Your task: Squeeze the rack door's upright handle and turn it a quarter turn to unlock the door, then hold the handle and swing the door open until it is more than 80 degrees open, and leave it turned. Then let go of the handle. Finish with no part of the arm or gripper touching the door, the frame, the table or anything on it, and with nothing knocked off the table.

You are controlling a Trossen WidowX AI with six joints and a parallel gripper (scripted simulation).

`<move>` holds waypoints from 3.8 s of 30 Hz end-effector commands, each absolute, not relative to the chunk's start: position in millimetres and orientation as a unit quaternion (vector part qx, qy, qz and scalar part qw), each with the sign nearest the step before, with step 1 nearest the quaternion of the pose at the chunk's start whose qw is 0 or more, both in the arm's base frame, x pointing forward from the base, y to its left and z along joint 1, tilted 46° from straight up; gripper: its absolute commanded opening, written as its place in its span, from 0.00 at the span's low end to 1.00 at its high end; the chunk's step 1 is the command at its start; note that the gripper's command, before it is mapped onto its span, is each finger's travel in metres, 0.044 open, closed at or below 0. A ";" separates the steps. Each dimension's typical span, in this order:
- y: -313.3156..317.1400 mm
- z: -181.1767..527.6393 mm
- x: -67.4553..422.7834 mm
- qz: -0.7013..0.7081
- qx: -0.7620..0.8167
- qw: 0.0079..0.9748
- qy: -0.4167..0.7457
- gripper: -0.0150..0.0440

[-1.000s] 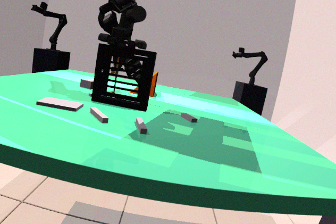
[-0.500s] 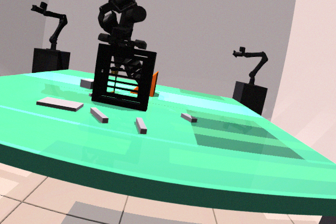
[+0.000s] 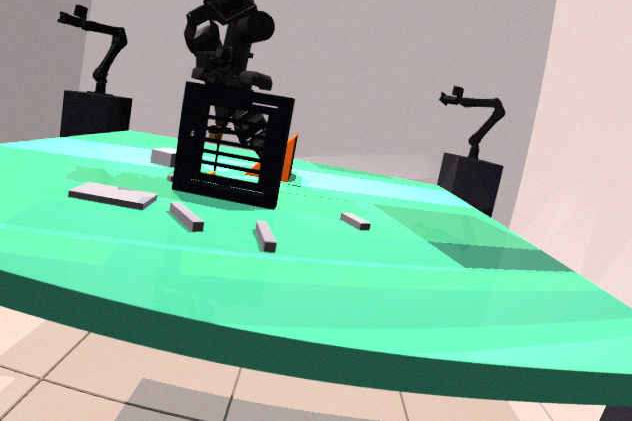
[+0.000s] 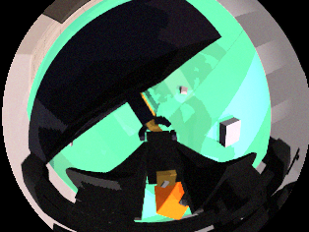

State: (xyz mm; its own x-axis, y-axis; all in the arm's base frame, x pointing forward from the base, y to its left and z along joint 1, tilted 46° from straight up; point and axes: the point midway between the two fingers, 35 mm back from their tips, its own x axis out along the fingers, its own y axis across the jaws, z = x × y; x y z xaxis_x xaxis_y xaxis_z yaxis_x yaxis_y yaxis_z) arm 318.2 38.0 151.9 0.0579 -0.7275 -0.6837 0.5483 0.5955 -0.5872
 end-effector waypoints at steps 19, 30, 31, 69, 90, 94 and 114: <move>36.9 151.8 318.5 -0.654 0.314 0.650 0.228 0.28; 36.7 152.1 318.6 -0.676 0.385 0.610 0.156 0.28; 36.7 152.1 318.6 -0.676 0.385 0.610 0.156 0.28; 36.7 152.2 318.7 -0.537 0.077 0.716 0.438 0.74; 36.6 152.4 318.7 -0.249 -0.287 0.661 0.648 0.74; 36.6 152.4 318.7 -0.184 -0.350 0.629 0.669 0.74; 36.6 152.4 318.7 0.156 -0.606 0.389 0.676 0.74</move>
State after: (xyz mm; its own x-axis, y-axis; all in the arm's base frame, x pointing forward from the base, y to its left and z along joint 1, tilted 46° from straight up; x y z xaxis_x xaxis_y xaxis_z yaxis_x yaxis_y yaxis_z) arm 319.0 36.5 152.9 0.0397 -0.7023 -0.7108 -0.8766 0.3169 -0.3622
